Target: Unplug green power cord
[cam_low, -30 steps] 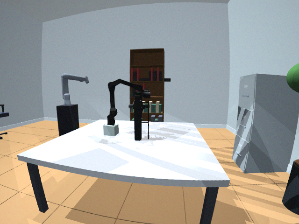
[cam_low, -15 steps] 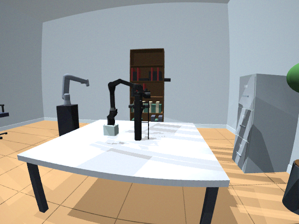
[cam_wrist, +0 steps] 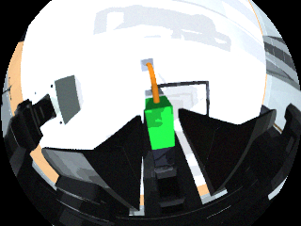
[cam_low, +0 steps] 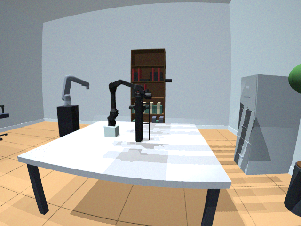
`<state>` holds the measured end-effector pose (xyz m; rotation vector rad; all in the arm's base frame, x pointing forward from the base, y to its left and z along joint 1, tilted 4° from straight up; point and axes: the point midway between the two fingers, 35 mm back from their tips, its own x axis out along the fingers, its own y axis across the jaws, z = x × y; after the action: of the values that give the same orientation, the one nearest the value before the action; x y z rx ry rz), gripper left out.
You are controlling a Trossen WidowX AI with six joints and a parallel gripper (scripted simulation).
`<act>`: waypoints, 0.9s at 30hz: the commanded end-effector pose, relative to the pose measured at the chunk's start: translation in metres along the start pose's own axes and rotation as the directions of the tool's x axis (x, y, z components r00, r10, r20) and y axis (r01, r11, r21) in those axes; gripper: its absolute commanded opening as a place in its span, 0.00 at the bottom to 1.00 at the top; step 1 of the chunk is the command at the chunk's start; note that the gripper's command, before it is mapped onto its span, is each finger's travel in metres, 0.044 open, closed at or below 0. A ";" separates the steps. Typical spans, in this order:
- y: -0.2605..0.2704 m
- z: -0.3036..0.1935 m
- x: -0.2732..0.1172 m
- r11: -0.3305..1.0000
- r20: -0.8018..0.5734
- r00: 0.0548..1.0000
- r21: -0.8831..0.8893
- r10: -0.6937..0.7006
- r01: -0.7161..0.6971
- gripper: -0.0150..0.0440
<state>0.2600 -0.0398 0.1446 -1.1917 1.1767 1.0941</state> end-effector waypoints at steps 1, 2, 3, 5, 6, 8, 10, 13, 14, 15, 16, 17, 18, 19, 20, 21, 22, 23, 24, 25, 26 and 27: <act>0.000 -0.005 0.000 1.000 0.003 1.000 -0.006 0.001 -0.001 0.53; 0.000 -0.005 0.000 1.000 0.003 1.000 -0.006 0.001 -0.001 0.53; 0.000 -0.005 0.001 1.000 0.003 1.000 -0.006 0.001 -0.001 0.53; 0.000 -0.005 0.002 1.000 0.003 1.000 -0.006 0.001 -0.001 0.53; 0.000 -0.005 0.004 1.000 0.003 1.000 -0.006 0.001 -0.001 0.53; 0.000 -0.005 0.006 1.000 0.003 1.000 -0.006 0.001 -0.001 0.53; 0.000 -0.005 0.010 1.000 0.003 1.000 -0.006 0.001 -0.001 0.53; 0.000 -0.005 0.012 1.000 0.003 1.000 -0.006 0.001 -0.001 0.53; 0.001 -0.005 0.009 1.000 -0.001 1.000 0.000 0.002 -0.002 0.48; 0.001 -0.005 0.009 1.000 -0.001 1.000 0.000 0.002 -0.002 0.44; 0.001 -0.005 0.009 1.000 -0.001 1.000 0.000 0.002 -0.002 0.39; 0.001 -0.005 0.009 1.000 -0.001 1.000 0.000 0.002 -0.002 0.35; 0.001 -0.005 0.009 1.000 -0.001 1.000 0.000 0.002 -0.002 0.34; 0.001 -0.005 0.009 1.000 -0.001 1.000 0.000 0.002 -0.002 0.32; 0.001 -0.005 0.009 1.000 -0.001 1.000 0.000 0.002 -0.002 0.31; 0.001 -0.005 0.009 1.000 -0.001 1.000 0.000 0.002 -0.002 0.30; 0.001 -0.005 0.009 1.000 -0.001 1.000 0.000 0.002 -0.002 0.29; 0.001 -0.005 0.009 1.000 -0.001 1.000 0.000 0.002 -0.002 0.28; 0.001 -0.005 0.009 1.000 -0.001 1.000 0.000 0.002 -0.002 0.27; 0.001 -0.005 0.009 1.000 -0.001 1.000 0.000 0.002 -0.002 0.26; 0.001 -0.005 0.009 1.000 -0.001 1.000 0.000 0.002 -0.002 0.25; 0.001 -0.005 0.009 1.000 -0.001 1.000 0.000 0.002 -0.002 0.25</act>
<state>0.2601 -0.0452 0.1351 -1.1910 1.1786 1.0933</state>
